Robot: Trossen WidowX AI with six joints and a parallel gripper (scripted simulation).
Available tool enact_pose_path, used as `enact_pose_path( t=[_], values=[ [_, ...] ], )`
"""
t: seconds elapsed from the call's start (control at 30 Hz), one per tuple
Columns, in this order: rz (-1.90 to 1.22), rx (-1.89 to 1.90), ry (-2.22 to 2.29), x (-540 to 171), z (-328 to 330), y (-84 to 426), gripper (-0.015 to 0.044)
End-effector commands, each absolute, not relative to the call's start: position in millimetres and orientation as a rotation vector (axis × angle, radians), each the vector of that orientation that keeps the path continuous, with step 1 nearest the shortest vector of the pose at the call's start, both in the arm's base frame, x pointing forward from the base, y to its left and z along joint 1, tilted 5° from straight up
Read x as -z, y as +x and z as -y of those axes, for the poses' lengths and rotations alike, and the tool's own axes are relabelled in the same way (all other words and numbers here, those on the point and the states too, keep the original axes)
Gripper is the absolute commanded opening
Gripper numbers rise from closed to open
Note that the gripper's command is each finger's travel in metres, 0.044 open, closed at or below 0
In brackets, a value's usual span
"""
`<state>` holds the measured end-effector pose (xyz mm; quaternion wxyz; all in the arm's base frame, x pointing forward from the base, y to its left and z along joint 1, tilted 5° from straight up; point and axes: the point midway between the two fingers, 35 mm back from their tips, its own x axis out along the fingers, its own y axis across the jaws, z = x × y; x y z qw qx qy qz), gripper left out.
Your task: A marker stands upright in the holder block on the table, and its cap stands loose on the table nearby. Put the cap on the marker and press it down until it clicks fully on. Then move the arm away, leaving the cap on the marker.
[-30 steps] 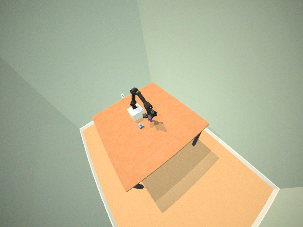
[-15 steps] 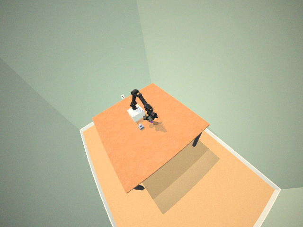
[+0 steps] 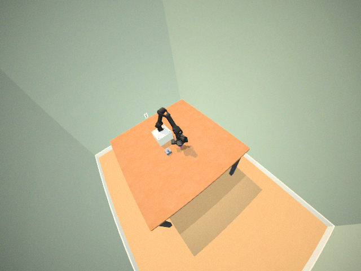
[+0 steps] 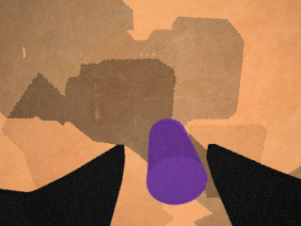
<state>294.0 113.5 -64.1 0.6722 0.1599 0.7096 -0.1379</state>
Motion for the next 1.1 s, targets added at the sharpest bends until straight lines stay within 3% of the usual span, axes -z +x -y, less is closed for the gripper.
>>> enact_pose_path(
  t=[0.0,0.13,0.27,0.57,0.67,1.07],
  values=[
    [-1.605,0.322,0.356,73,-112,291,0.0245],
    [-1.605,0.322,0.356,75,-112,290,0.0245],
    [-1.605,0.322,0.356,75,-112,290,0.0140],
    [-1.605,0.322,0.356,75,-113,290,0.0080],
    [-1.605,0.322,0.356,71,-113,291,0.0002],
    [-1.605,0.322,0.356,36,-112,294,0.0000]
  ],
)
